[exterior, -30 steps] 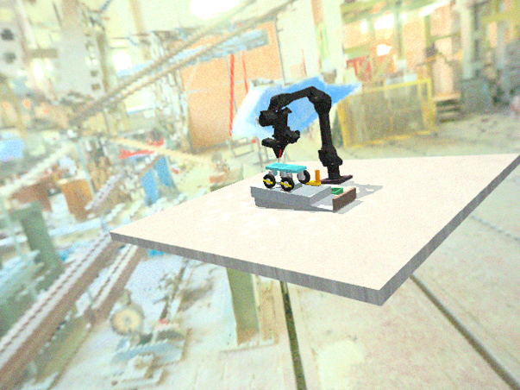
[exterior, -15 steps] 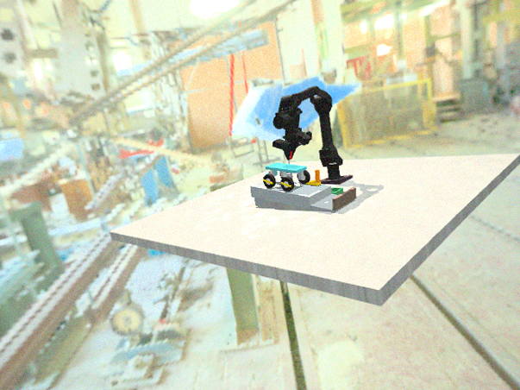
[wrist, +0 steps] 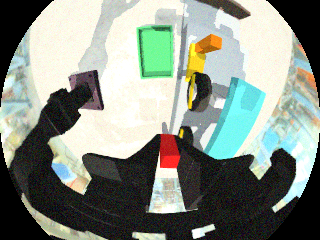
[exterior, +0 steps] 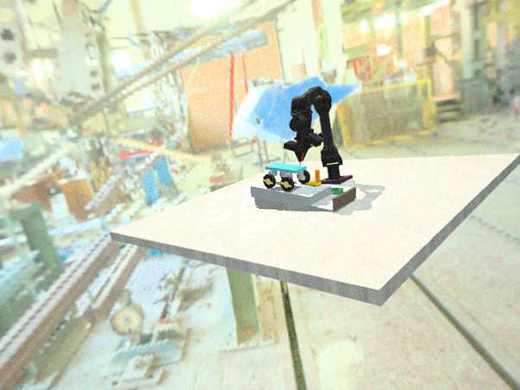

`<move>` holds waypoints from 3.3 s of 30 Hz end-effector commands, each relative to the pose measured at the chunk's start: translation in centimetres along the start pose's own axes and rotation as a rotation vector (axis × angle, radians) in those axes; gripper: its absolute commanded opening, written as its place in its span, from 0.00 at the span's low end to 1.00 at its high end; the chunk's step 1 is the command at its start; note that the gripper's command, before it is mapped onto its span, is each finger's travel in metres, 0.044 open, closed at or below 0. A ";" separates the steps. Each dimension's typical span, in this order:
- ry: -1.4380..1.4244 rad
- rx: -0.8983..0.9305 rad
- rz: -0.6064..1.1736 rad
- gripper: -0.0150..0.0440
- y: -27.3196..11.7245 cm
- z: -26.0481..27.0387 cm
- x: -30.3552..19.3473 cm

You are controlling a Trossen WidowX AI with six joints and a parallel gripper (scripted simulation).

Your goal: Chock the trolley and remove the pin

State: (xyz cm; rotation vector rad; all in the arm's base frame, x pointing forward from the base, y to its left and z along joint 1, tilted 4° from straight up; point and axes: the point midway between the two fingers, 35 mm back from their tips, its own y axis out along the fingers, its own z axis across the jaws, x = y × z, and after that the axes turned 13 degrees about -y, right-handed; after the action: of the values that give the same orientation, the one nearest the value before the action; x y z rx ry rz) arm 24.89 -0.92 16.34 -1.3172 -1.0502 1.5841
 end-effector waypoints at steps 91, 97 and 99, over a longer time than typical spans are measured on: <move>-1.675 -0.305 -0.173 0.25 -0.2 -0.9 8.9; -1.675 -0.304 -0.174 0.25 1.0 0.3 9.6; -1.675 -0.304 -0.174 0.25 1.0 0.4 9.6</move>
State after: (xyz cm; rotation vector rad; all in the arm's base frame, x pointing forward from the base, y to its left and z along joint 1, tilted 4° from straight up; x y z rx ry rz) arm 23.36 7.64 12.48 0.3402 -2.2676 2.3292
